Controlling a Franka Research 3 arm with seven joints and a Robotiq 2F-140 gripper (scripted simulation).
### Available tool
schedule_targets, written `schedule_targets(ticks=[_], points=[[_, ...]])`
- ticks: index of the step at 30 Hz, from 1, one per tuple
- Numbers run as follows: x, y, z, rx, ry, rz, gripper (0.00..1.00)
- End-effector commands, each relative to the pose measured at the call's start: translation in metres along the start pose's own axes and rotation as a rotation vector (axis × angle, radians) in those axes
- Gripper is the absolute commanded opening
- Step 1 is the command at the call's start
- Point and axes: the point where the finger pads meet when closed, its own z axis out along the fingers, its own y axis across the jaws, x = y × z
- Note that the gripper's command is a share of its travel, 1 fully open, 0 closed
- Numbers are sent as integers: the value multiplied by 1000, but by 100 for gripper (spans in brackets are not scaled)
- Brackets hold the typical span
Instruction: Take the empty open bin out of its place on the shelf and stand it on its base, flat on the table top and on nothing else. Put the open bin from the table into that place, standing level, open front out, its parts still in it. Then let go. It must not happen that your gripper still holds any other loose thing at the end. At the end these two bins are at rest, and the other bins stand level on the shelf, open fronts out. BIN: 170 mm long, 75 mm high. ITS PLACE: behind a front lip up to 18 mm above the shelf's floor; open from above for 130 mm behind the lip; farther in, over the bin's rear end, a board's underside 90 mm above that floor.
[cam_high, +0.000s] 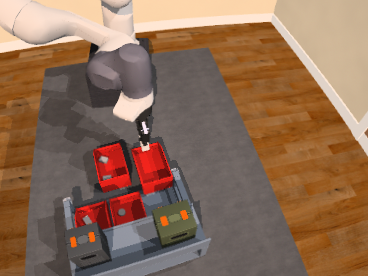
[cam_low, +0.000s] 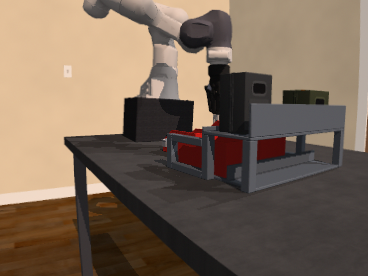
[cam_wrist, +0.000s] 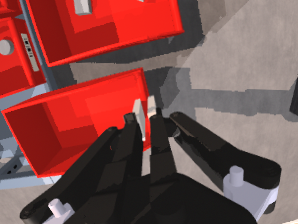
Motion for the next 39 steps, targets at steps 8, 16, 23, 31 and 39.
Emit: schedule_targets(ticks=[8, 16, 23, 31, 39], points=[[0, 1, 0, 1, 1, 5, 0], [0, 1, 0, 1, 1, 5, 0], [0, 3, 0, 1, 1, 5, 0], [0, 9, 0, 1, 1, 5, 0], [0, 20, 0, 1, 1, 5, 0]])
